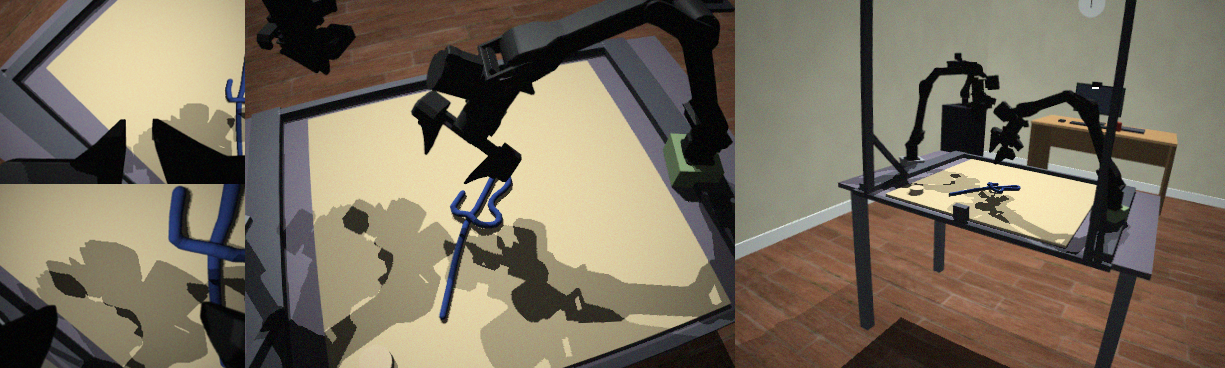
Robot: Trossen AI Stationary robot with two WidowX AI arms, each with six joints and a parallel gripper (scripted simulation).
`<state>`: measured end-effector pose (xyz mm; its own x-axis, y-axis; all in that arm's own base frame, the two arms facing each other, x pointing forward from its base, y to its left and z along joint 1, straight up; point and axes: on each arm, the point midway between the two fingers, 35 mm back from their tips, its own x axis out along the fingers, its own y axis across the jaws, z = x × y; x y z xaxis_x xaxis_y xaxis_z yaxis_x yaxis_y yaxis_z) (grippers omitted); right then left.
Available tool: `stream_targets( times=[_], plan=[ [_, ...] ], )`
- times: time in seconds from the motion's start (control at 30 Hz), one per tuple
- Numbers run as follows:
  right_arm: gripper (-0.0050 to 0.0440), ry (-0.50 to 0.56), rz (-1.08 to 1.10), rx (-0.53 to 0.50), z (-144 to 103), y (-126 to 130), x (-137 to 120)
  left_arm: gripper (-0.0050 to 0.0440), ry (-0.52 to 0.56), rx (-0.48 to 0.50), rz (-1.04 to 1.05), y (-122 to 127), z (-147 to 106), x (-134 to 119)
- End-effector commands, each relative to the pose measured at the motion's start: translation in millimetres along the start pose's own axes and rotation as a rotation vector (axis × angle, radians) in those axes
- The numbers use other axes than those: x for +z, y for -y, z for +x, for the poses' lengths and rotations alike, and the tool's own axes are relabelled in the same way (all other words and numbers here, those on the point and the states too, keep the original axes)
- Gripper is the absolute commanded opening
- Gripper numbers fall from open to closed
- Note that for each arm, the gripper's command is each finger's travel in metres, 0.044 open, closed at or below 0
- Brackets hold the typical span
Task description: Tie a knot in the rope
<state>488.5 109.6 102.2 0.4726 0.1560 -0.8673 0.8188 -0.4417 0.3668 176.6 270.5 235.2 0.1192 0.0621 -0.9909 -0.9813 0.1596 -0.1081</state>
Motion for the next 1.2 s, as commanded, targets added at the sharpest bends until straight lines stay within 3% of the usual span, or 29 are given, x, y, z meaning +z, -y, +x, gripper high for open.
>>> stream_targets(
  times=[0.0, 0.23, 0.3, 0.37, 0.6, 0.8, 0.87, 1.17],
  plan=[
    [0.0320, -0.021, -0.005, 0.020, -14, -5, -7, 0.0100, 0.019, -0.012, -0.001, 1, -7, -1],
    [0.0152, 0.001, -0.019, -0.025, -34, 18, -10, 0.0100, 0.019, -0.012, -0.001, 1, -7, -1],
    [0.0152, 0.001, -0.019, -0.025, -34, 18, -10, 0.0100, 0.019, -0.012, -0.001, 1, -7, -1],
    [0.0104, 0.014, -0.027, -0.048, -44, 30, -11, 0.0100, 0.019, -0.012, -0.001, 1, -7, -1],
    [0.0100, 0.080, -0.069, -0.154, -95, 89, -5, 0.0100, 0.019, -0.012, -0.001, 1, -7, -1],
    [0.0100, 0.165, -0.106, -0.256, -145, 147, 14, 0.0100, 0.019, -0.012, -0.001, 1, -7, -1],
    [0.0100, 0.165, -0.106, -0.256, -145, 147, 14, 0.0100, 0.019, -0.012, -0.001, 1, -7, -1],
    [0.0100, 0.305, -0.142, -0.368, -206, 214, 58, 0.0100, 0.019, -0.012, -0.001, 1, -7, -1]
  ],
)
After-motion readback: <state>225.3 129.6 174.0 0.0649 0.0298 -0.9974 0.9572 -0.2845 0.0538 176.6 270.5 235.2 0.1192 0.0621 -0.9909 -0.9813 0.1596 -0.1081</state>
